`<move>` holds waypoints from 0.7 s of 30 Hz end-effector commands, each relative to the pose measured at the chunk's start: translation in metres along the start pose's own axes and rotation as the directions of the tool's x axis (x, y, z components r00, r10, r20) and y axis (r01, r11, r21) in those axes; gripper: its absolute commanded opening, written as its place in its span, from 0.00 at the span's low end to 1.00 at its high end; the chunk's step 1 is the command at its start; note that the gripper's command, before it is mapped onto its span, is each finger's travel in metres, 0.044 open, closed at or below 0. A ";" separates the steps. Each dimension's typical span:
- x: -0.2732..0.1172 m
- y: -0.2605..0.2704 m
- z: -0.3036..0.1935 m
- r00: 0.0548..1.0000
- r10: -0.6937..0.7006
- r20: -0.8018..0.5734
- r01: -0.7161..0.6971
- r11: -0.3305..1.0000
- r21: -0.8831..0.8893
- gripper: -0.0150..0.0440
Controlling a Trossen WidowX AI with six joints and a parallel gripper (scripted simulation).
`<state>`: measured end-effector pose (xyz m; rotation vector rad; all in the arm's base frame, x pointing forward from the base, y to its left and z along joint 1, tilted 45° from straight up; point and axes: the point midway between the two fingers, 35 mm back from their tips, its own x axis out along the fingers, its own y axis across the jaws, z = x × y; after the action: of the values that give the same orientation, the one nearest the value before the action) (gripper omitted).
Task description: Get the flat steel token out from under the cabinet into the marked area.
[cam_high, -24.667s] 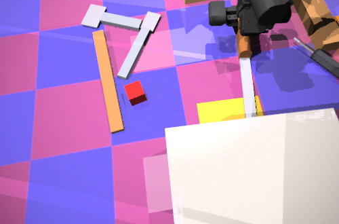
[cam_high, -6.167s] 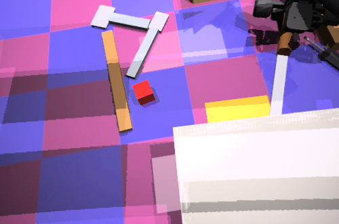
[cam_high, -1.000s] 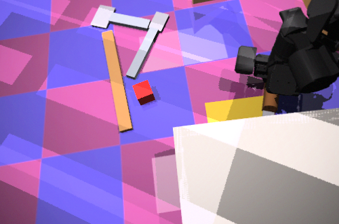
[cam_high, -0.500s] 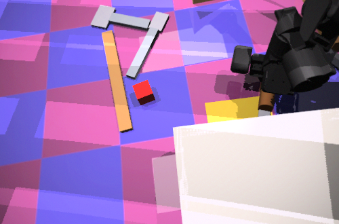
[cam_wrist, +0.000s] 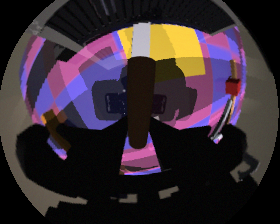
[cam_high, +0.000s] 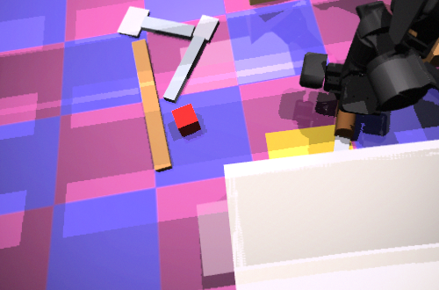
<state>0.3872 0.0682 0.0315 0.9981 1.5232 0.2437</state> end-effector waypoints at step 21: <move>0.001 0.001 -0.028 1.000 -0.002 -0.004 0.002 1.000 0.005 0.25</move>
<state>0.3672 0.0774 0.0373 0.9990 1.5247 0.2424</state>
